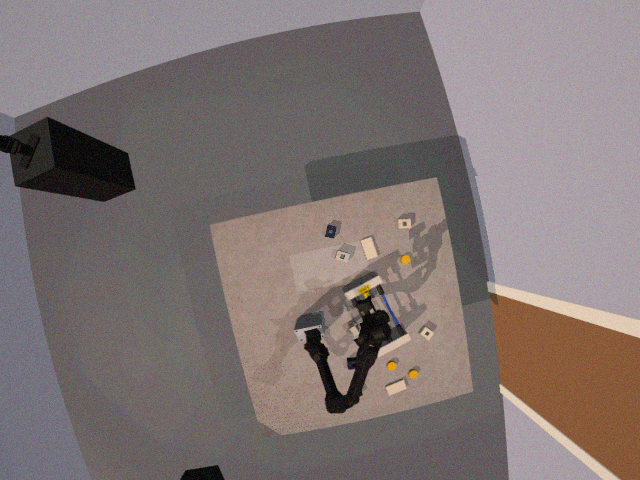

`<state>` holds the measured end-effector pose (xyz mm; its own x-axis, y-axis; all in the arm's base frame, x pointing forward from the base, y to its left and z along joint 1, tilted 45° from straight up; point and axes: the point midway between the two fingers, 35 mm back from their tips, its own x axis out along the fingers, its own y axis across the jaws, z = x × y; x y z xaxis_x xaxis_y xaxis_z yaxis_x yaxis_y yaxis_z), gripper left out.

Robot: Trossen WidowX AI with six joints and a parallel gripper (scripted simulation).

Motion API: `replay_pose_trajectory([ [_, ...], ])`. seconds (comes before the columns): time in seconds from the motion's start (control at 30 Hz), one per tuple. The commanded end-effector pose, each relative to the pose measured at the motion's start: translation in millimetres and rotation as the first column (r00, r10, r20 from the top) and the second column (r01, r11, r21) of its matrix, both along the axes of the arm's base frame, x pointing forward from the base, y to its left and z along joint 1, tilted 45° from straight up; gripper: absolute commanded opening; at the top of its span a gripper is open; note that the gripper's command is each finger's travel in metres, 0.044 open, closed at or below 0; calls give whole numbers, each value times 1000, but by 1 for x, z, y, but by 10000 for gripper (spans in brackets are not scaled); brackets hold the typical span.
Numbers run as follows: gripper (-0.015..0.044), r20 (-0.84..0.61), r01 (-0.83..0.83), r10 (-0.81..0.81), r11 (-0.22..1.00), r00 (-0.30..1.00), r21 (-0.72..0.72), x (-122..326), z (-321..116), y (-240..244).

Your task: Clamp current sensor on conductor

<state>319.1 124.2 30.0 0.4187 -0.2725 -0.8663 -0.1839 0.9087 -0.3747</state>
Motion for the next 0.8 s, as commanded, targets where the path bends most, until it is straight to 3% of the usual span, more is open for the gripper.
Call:
replay_pose_trajectory([
  [0.0,440,-173,-99,52,957,983,-271,-31,-41,10],
  [0.1,440,-219,-144,68,925,973,-351,-40,-51,12],
  [0.77,440,-219,-144,68,925,973,-351,-40,-51,12],
])
